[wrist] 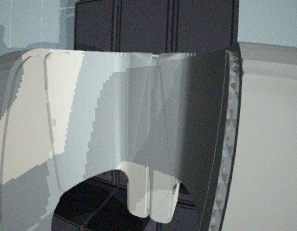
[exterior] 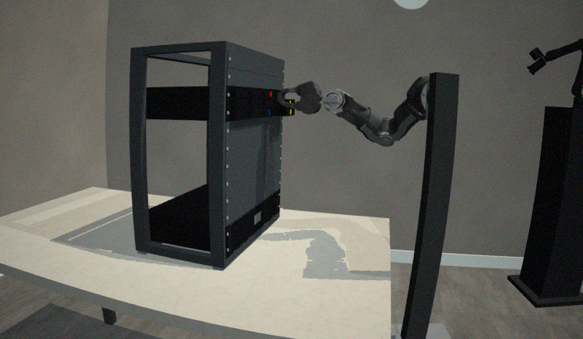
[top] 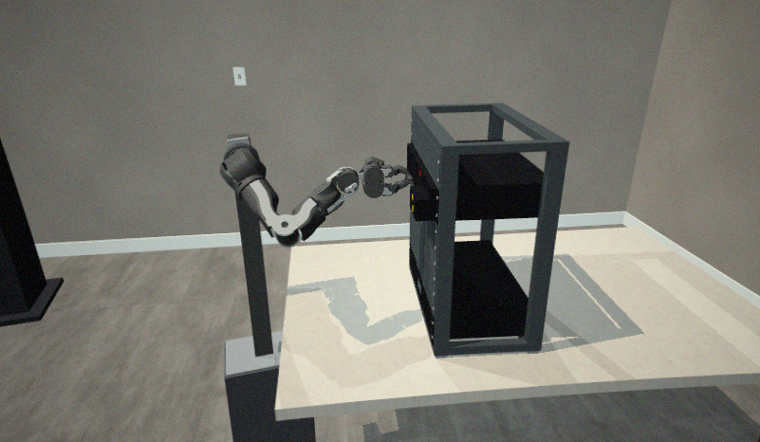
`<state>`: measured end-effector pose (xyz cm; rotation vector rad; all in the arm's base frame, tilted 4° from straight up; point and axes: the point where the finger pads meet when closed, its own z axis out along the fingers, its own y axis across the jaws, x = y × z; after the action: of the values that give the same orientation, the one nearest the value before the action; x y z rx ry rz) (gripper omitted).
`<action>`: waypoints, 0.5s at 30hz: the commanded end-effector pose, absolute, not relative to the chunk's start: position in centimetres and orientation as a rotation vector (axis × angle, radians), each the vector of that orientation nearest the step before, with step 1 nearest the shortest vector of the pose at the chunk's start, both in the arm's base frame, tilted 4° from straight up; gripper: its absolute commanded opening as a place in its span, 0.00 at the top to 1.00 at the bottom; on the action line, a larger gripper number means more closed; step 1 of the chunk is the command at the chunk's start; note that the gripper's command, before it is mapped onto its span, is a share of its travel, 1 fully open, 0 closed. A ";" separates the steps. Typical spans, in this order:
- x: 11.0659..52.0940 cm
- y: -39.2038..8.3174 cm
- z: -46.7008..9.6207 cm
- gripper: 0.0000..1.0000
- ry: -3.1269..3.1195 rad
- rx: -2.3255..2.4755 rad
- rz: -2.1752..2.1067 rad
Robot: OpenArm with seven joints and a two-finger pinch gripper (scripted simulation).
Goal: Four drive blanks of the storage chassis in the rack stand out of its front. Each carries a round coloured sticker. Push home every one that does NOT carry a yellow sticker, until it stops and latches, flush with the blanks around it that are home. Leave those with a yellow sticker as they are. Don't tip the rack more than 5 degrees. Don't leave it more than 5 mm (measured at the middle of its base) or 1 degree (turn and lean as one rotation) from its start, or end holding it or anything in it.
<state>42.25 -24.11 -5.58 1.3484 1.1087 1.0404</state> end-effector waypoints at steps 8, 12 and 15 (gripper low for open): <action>37.8 -23.6 -5.3 1.00 1.096 1.366 1.040; 36.5 -23.3 -5.3 1.00 1.096 1.366 1.040; 35.8 -23.2 -5.2 1.00 1.093 1.362 1.042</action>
<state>35.90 -23.08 -5.54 1.3614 1.1062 1.0389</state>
